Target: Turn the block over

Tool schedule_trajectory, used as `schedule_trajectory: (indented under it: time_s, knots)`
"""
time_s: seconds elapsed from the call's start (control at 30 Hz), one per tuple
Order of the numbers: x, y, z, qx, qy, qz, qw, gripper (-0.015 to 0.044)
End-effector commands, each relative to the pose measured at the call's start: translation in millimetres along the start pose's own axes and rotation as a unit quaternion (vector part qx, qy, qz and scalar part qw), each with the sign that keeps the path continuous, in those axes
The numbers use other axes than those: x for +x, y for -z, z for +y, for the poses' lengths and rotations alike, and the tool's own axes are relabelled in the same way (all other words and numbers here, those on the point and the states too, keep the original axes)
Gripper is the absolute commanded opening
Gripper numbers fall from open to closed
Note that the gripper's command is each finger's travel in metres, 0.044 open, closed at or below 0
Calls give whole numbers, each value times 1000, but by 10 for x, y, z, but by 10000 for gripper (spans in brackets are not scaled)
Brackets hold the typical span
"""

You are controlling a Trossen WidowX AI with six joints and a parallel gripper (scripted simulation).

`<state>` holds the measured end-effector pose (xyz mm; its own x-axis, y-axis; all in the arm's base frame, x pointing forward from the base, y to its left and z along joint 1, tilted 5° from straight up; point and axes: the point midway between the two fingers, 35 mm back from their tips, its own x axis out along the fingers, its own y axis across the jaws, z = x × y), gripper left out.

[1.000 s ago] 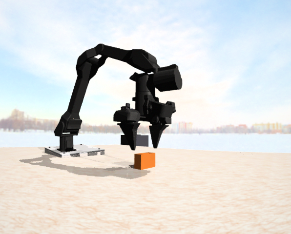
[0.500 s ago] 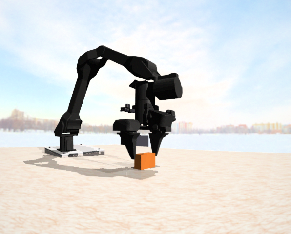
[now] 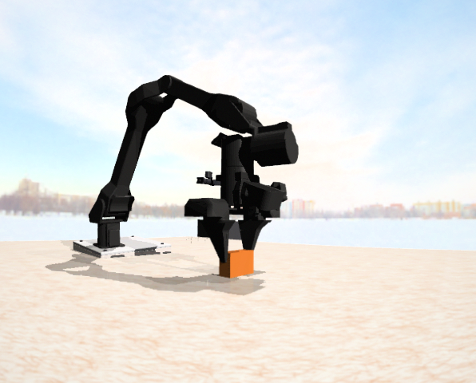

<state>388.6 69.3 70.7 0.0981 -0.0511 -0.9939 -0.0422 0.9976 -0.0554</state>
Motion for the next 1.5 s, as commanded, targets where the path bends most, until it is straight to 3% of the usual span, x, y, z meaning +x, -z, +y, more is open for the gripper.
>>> schedule_trajectory:
  time_s: [0.0, 0.33, 0.53, 0.77, 1.47]
  knots:
    - [7, 1, 3, -2, -1, 1, 1000, 209]
    - [7, 1, 3, -2, -1, 1, 1000, 142]
    - [-254, -1, 3, -2, -1, 1, 1000, 0]
    - [-288, -3, 4, -3, -1, -4, 1000, 0]
    - [-165, -36, 22, -5, -1, -148, 989, 0]
